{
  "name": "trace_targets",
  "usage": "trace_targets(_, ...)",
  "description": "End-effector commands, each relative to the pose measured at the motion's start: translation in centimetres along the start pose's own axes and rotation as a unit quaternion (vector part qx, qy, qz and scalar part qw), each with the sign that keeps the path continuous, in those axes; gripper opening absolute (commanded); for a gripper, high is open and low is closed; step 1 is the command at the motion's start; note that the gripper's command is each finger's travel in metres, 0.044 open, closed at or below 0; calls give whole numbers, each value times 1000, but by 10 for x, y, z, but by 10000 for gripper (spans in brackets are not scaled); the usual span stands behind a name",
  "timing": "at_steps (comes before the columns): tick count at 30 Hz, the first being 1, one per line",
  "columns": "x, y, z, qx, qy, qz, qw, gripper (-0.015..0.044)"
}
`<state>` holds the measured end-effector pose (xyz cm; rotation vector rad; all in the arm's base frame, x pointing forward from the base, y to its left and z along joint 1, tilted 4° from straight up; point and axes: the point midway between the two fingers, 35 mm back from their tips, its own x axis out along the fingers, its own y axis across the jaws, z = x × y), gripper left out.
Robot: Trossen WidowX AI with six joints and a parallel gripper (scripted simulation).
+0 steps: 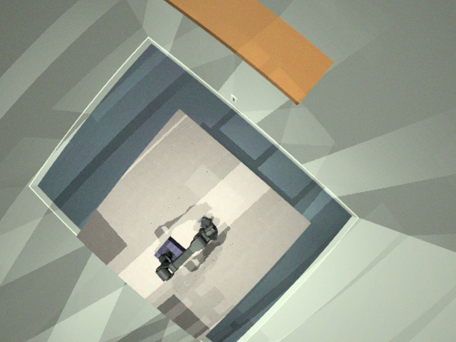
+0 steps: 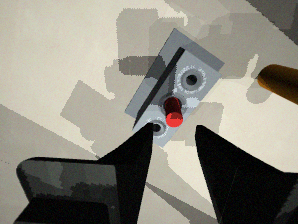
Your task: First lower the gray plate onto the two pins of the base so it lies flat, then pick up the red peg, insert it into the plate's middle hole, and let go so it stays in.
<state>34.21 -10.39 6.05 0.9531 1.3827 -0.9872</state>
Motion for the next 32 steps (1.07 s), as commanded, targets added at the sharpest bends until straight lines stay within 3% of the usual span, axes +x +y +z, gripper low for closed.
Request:
trace_targets(1,-3,0,0,-1,0,-2,1000,150)
trace_targets(32,-21,3,0,-1,0,-2,1000,150)
